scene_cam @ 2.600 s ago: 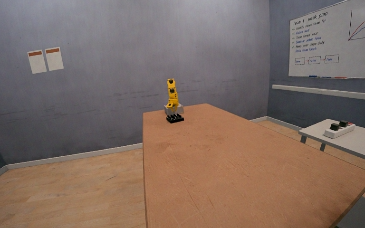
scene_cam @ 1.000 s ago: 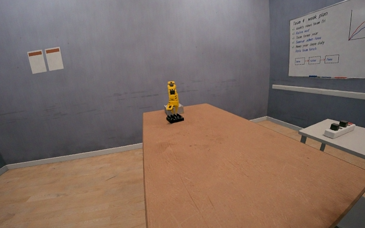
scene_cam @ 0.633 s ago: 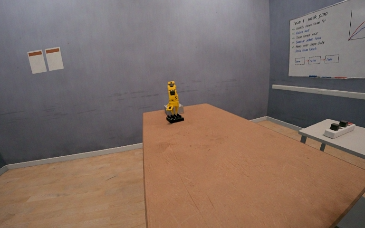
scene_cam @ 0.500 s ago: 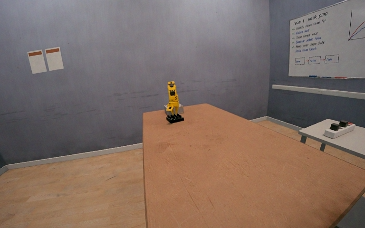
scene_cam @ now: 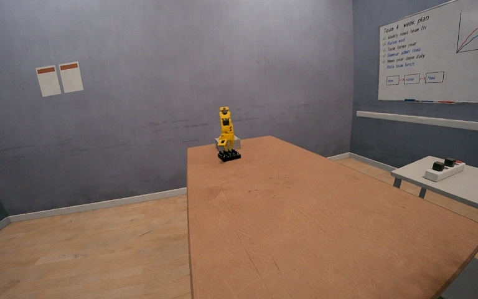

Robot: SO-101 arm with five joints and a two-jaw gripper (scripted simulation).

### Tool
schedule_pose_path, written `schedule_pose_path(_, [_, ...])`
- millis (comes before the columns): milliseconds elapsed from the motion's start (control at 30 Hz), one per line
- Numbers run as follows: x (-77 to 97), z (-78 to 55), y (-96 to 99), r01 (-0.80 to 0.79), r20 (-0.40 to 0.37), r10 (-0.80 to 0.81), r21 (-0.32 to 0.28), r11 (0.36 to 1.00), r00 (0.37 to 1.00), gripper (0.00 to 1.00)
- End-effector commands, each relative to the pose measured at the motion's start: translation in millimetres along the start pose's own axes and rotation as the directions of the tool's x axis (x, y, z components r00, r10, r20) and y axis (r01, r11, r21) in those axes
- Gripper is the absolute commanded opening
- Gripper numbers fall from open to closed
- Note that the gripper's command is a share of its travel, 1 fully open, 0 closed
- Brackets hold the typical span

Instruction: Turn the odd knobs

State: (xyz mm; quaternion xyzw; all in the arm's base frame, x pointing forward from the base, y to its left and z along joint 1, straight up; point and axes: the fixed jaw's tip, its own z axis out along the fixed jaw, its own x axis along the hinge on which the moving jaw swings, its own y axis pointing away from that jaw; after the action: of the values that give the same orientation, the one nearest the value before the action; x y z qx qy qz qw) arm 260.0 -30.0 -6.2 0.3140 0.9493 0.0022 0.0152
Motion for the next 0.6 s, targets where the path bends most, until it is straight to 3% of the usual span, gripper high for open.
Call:
schedule_pose_path(0, [3.9,7.4,-4.1,-0.013,-0.027,0.013,0.014,1.000,1.000,0.10])
schedule_pose_path(567, [6.8,13.3,-7.4,-0.013,-0.027,0.013,0.014,1.000,1.000,0.10])
